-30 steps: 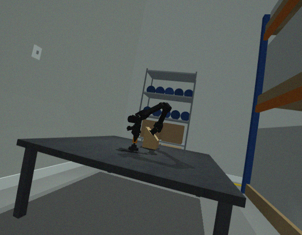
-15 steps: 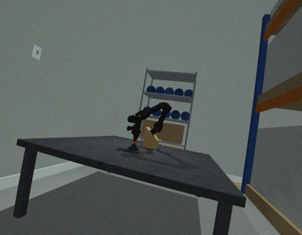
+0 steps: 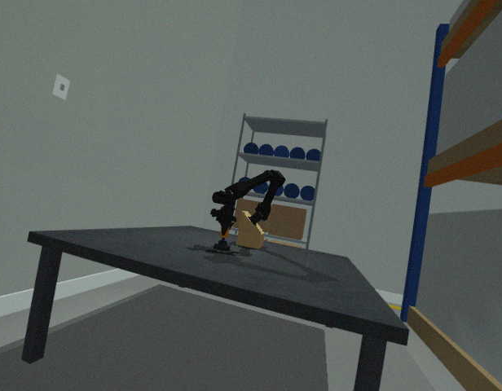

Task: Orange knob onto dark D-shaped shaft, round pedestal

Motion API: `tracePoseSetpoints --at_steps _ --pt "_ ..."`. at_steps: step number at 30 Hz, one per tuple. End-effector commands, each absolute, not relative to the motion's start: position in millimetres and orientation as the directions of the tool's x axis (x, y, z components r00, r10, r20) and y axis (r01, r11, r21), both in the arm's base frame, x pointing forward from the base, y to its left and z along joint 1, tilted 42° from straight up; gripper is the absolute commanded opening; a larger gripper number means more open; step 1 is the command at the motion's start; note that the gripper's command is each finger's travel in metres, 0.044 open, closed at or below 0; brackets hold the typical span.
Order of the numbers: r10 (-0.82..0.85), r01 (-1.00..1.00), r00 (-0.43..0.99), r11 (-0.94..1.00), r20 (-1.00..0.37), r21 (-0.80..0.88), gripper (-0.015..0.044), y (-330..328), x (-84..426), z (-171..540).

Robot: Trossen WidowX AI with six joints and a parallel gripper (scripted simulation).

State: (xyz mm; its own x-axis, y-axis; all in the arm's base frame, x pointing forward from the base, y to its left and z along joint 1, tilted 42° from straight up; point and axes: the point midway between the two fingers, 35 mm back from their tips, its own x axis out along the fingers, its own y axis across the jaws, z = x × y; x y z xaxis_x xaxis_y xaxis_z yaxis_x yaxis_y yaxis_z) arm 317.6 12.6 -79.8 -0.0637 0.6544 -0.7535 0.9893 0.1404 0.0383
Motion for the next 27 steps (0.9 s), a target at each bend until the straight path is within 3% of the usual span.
tracePoseSetpoints --at_steps 1,27 --pt "0.655 0.996 -0.063 0.091 -0.753 -0.004 0.0000 13.3 317.0 -80.9" --pt "0.655 0.996 -0.063 0.091 -0.753 -0.004 0.0000 15.4 316.6 -82.9"
